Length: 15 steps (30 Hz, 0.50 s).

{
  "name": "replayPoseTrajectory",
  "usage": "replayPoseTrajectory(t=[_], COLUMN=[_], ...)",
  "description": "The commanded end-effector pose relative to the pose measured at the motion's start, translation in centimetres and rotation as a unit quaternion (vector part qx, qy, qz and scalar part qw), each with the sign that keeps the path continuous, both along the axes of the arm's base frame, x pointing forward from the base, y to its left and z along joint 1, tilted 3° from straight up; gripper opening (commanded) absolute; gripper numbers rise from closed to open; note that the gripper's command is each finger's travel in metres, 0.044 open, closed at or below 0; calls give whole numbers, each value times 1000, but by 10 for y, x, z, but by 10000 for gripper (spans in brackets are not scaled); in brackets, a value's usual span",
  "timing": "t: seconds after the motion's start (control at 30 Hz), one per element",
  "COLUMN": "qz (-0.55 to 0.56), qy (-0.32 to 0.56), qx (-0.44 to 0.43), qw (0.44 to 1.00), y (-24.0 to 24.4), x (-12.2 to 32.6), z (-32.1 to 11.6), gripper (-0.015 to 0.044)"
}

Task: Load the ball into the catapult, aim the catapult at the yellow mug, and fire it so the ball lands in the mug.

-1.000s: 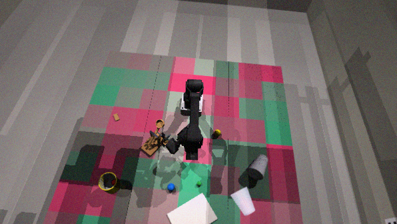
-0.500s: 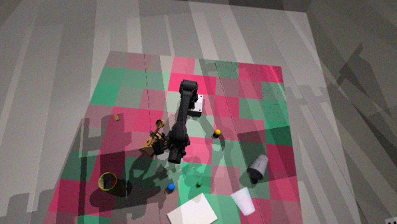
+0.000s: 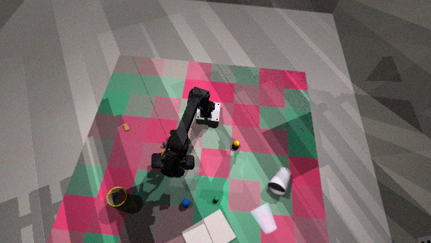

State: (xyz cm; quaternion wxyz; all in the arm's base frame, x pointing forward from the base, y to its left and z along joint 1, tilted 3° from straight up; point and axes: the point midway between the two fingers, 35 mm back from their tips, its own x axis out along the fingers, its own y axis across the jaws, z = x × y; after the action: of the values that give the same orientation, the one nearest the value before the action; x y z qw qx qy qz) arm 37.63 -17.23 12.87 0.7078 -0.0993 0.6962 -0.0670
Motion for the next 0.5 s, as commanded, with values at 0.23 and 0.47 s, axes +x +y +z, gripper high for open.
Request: replayPoseTrajectory(t=[0.23,0.47], qz=[-94,-158], qy=[-114,-208], qx=[16,20], qw=[989,965], y=[-49,-102], x=[26,40], z=[25,54], gripper=[440,440])
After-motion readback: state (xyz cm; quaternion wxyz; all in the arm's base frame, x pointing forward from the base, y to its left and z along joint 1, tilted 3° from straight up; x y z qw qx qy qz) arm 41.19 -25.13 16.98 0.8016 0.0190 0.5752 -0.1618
